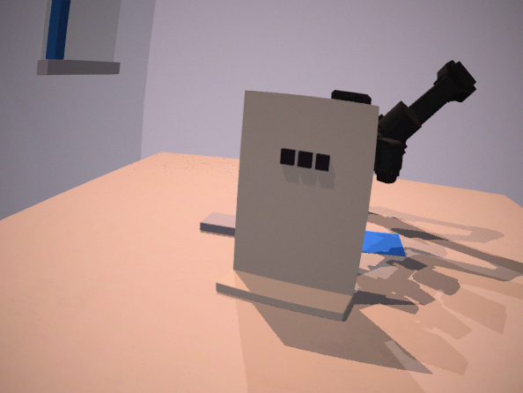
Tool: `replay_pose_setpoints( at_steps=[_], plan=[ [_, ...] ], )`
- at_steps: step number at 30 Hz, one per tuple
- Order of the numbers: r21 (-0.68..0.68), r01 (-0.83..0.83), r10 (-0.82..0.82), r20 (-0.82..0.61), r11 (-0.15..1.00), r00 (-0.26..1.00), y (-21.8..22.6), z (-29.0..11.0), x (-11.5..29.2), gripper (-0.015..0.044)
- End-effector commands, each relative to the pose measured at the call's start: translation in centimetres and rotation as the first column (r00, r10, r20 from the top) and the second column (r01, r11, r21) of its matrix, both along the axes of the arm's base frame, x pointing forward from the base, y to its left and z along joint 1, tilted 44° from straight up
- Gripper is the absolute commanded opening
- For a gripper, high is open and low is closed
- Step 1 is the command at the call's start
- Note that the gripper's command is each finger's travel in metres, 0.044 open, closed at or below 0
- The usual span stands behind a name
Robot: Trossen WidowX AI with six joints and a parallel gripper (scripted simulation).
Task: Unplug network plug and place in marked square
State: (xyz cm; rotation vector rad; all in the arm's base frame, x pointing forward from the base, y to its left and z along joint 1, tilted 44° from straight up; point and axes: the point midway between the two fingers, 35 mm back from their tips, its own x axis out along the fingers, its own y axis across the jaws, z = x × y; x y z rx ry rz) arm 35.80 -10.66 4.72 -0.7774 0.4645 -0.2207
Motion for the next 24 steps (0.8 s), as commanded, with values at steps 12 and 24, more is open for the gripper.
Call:
replay_pose_setpoints(
  at_steps=[12, 24],
  plan=[
    [-0.002, -0.004, 0.004, -0.001, 1.000, 1.000, 0.2, 0.1, -0.9, 0.0000],
    [0.000, -0.001, 0.001, -0.002, 1.000, 1.000, -1.1, 1.5, -1.3, 0.0000]
  ],
)
